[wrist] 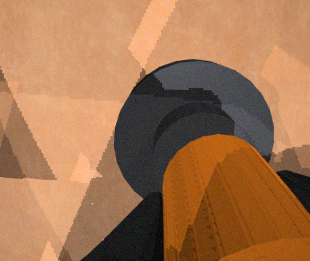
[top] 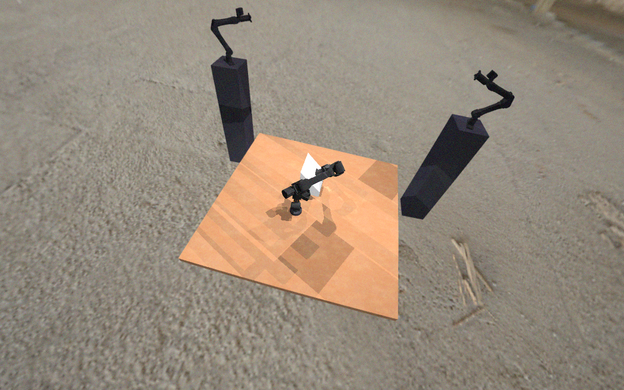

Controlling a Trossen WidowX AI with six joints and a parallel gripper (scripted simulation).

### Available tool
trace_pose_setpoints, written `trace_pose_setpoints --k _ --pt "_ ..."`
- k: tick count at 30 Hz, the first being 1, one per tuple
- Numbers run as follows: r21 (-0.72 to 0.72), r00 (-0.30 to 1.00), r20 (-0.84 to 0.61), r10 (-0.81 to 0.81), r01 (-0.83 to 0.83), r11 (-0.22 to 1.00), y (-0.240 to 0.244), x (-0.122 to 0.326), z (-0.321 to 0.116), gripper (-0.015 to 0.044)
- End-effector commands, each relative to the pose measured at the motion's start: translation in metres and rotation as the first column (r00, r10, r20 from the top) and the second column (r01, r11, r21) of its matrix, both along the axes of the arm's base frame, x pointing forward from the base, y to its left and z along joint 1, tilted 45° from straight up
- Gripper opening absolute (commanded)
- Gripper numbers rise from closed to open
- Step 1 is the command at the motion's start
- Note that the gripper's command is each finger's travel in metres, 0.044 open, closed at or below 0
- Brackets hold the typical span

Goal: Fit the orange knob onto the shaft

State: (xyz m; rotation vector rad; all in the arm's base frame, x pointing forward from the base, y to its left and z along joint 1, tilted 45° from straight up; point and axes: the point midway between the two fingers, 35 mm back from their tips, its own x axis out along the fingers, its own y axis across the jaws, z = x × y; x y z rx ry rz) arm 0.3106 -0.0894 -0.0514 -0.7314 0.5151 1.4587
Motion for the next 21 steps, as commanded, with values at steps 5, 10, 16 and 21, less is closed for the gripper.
trace_pose_setpoints --k 5,10,16,21 --pt "-0.001 1.0 0.005 0.003 -0.003 1.0 0.0007 -0.0009 -0.0003 0.0" --pt "-0.001 1.0 0.005 0.003 -0.003 1.0 -0.0013 -0.0019 0.0024 0.0" --pt "-0.01 0.996 0.066 0.066 -0.065 0.998 -0.0013 -0.0037 0.0039 0.0" --pt "-0.027 0.977 0.148 0.152 -0.15 0.988 0.0012 -0.0068 0.005 0.0"
